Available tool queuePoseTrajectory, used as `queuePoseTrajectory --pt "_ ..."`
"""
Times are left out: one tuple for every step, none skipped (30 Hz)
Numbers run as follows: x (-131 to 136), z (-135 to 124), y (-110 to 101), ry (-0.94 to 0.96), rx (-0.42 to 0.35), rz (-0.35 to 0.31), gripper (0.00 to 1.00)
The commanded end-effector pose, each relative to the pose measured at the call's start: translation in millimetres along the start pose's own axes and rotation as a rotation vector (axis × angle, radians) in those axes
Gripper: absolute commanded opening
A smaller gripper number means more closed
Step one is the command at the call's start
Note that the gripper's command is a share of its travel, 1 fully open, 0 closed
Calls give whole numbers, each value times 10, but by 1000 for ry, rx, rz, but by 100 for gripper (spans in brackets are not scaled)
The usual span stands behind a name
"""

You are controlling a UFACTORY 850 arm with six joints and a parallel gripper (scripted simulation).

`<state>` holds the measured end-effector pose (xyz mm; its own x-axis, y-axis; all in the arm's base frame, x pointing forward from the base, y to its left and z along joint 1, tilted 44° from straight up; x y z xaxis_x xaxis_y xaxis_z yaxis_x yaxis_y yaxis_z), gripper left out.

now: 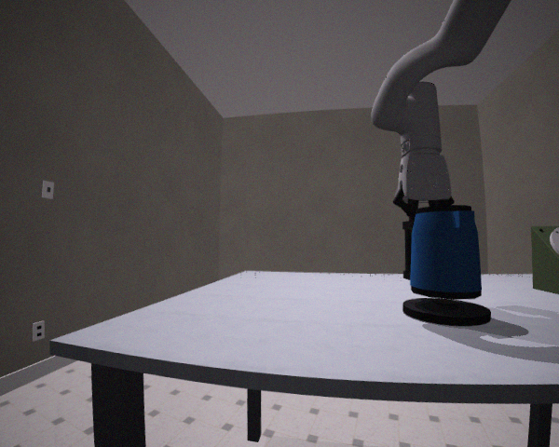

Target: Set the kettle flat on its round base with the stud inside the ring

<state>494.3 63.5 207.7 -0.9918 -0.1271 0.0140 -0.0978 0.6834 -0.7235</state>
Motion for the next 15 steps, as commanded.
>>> queuePoseTrajectory --pt "-6 -1 61 -1 0 2 0" --pt "-6 -1 78 -1 0 2 0" --pt "-6 -1 94 -1 0 2 0" --pt "-6 -1 108 -1 0 2 0" --pt "-6 -1 121 -1 0 2 0" --pt "-6 -1 131 -1 0 2 0" --pt "-6 -1 138 -1 0 2 0" --pt "-6 -1 138 -1 0 2 0" --pt "-6 -1 138 -1 0 2 0" --pt "-6 -1 143 -1 0 2 0" --pt "-6 -1 146 -1 0 2 0" --pt "-6 -1 147 -1 0 2 0" --pt "-6 -1 148 -1 0 2 0" --pt "-6 -1 148 -1 0 2 0" --pt "-6 -1 148 -1 0 2 0"
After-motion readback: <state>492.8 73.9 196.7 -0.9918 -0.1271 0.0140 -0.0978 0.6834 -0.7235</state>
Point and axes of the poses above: the point where the finger pads meet when closed, its own y axis out along the fingers, its own x axis across the jaws, z = x × y, the point moved 9 cm from there along -y, back along the fingers, and after that the axes turned 9 degrees about y, right-handed, at the moved point
